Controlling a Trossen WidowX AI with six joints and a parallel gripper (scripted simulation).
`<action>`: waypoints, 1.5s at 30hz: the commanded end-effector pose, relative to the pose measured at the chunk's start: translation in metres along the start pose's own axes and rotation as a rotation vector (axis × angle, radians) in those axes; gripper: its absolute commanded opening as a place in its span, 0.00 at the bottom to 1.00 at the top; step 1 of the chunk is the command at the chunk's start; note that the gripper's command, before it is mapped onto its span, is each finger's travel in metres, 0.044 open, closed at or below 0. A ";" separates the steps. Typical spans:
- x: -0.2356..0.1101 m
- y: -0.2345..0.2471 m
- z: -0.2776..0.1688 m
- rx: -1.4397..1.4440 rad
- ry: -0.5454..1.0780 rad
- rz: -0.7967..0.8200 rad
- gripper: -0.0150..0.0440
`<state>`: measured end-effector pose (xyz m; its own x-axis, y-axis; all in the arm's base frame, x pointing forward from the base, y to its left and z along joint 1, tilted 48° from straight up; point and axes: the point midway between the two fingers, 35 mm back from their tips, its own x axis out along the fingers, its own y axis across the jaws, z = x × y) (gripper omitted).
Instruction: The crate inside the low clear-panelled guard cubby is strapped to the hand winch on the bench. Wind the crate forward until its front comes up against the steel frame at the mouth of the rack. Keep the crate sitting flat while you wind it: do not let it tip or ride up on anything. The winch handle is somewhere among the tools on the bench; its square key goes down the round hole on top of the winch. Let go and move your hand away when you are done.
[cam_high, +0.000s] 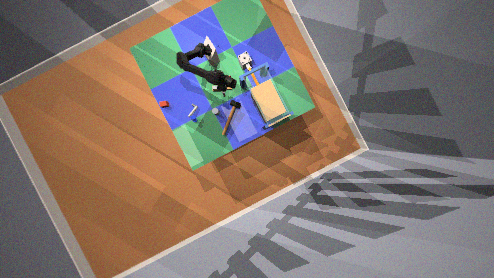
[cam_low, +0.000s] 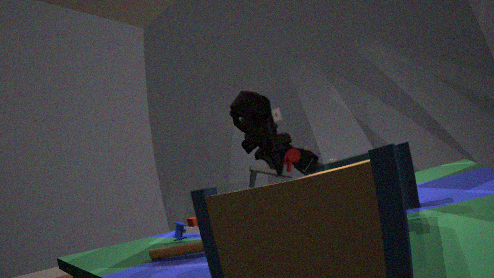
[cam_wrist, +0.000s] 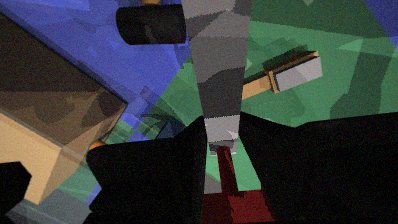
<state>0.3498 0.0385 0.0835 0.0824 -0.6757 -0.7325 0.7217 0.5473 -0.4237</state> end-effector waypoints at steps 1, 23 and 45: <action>-0.003 0.012 -0.015 -0.185 0.007 0.014 0.25; -0.005 0.050 -0.086 -1.137 0.046 0.033 0.25; -0.002 0.069 -0.163 -2.074 0.166 0.013 0.25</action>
<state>0.2944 0.1497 -0.0241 -0.0413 -0.6833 -0.7290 -0.8998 0.3425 -0.2701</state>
